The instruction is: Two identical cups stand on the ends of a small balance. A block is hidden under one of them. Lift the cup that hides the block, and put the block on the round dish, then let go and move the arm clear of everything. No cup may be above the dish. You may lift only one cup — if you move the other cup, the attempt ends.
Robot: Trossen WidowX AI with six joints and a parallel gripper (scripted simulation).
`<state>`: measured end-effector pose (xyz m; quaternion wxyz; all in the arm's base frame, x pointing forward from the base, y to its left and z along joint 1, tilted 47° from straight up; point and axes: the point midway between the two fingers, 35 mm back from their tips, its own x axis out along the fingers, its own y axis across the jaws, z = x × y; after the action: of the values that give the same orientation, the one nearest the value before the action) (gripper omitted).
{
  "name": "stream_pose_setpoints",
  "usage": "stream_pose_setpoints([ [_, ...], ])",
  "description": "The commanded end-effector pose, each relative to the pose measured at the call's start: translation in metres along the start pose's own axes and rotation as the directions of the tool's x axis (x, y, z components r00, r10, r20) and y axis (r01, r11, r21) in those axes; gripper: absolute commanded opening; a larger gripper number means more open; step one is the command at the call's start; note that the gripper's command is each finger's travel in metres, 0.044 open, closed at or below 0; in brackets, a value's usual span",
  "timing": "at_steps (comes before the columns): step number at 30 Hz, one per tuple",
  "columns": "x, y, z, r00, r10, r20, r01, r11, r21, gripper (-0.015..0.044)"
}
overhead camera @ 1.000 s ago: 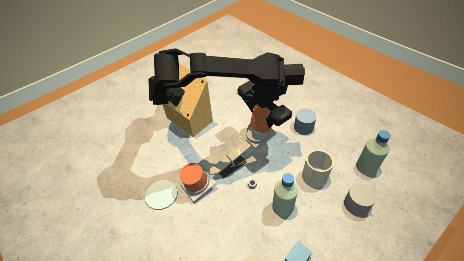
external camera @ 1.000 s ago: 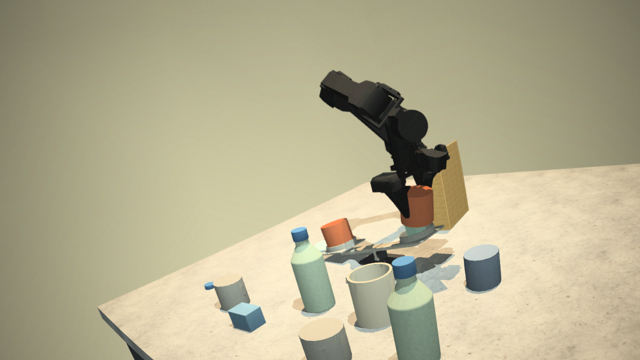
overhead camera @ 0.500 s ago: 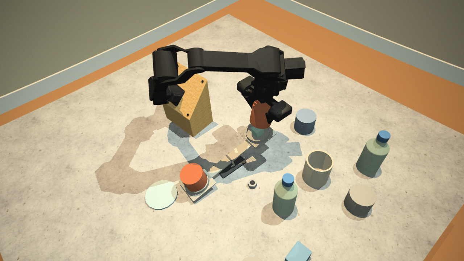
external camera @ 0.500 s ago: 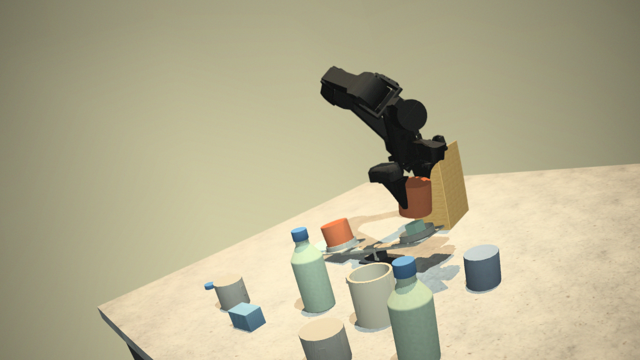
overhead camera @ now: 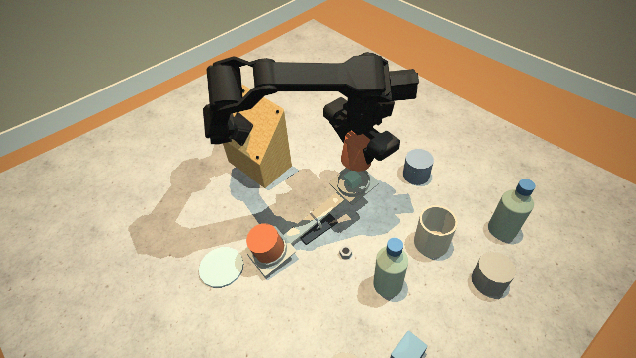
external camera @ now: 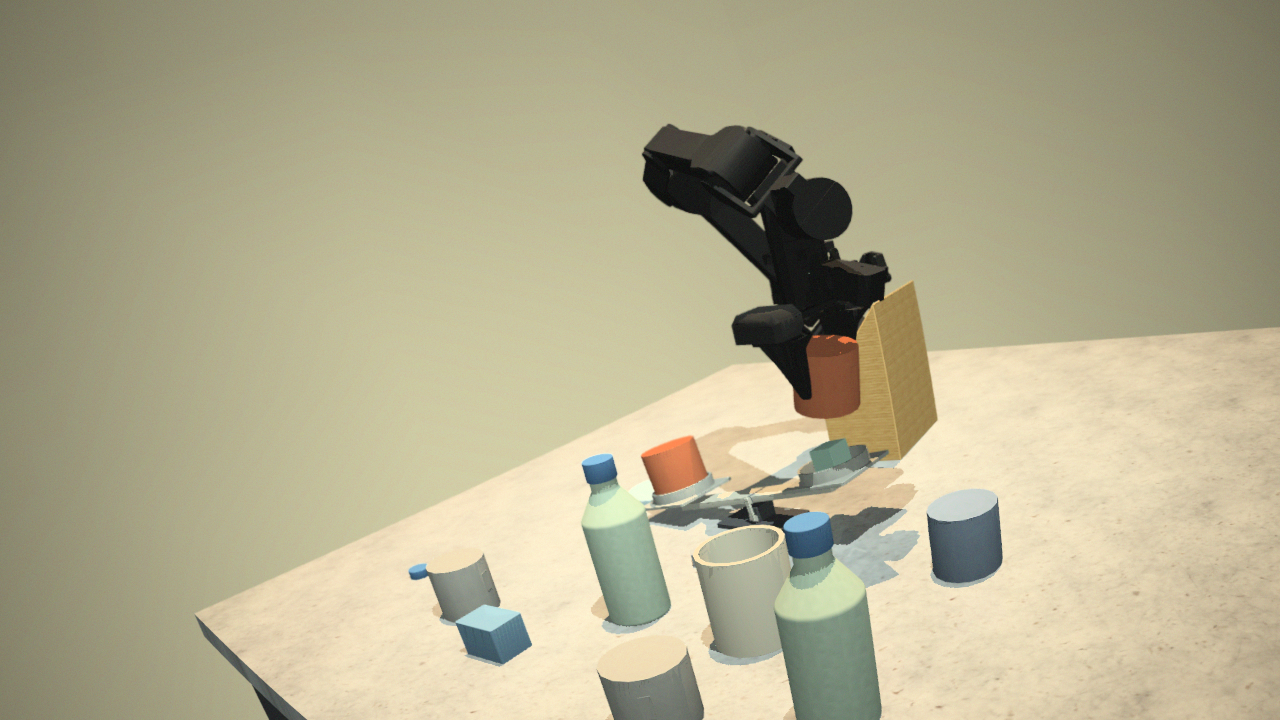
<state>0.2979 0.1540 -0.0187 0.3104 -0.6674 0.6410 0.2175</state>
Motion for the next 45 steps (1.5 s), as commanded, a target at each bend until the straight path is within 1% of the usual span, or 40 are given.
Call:
stream_pose_setpoints([
  [1, -0.0114, 0.0002, 0.0004, 1.000, -0.009, 0.013, 0.009, 1.000, 0.007, 0.0000],
  [4, -0.0121, 0.0003, 0.0003, 1.000, -0.009, 0.013, 0.009, 1.000, 0.007, 0.0000],
  [5, -0.0041, 0.0006, -0.0004, 1.000, -0.001, 0.000, 0.001, 1.000, 0.000, 0.0000],
  [45, -0.0041, 0.0006, -0.0004, 1.000, -0.001, 0.000, 0.001, 1.000, 0.000, 0.0000],
])
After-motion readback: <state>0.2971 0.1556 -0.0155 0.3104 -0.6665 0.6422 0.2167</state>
